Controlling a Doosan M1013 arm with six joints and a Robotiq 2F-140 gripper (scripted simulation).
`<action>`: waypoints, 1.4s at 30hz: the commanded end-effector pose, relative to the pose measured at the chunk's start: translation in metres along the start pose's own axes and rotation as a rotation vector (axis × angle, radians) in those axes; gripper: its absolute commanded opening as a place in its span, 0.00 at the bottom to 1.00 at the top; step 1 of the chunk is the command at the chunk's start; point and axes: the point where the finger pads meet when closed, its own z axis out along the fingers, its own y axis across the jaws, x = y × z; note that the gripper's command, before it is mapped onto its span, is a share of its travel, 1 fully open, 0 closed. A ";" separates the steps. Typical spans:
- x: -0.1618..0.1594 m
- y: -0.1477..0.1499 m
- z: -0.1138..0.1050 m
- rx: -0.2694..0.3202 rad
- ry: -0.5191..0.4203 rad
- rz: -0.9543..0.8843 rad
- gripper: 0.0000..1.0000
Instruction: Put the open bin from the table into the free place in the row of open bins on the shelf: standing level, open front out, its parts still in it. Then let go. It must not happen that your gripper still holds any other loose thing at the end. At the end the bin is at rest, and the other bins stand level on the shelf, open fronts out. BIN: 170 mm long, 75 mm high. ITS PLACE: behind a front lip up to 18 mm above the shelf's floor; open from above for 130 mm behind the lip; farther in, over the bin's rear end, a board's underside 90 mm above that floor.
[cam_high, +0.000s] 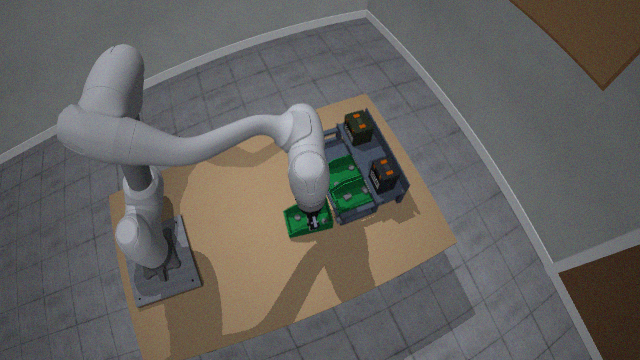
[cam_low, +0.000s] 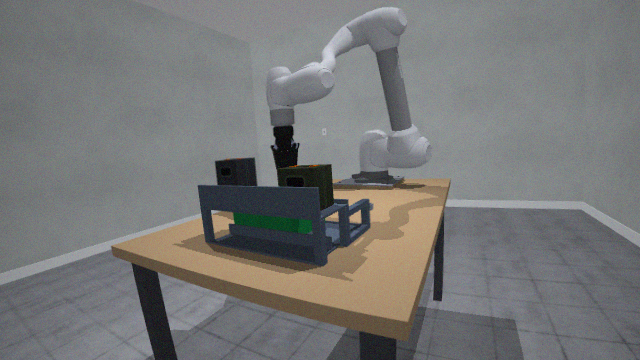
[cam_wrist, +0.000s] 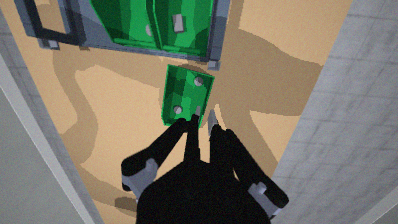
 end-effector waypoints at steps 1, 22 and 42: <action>0.000 0.000 0.000 0.000 0.000 0.000 0.15; 0.000 0.000 0.005 0.000 0.000 0.000 0.15; 0.000 0.000 0.026 0.000 0.000 0.000 0.15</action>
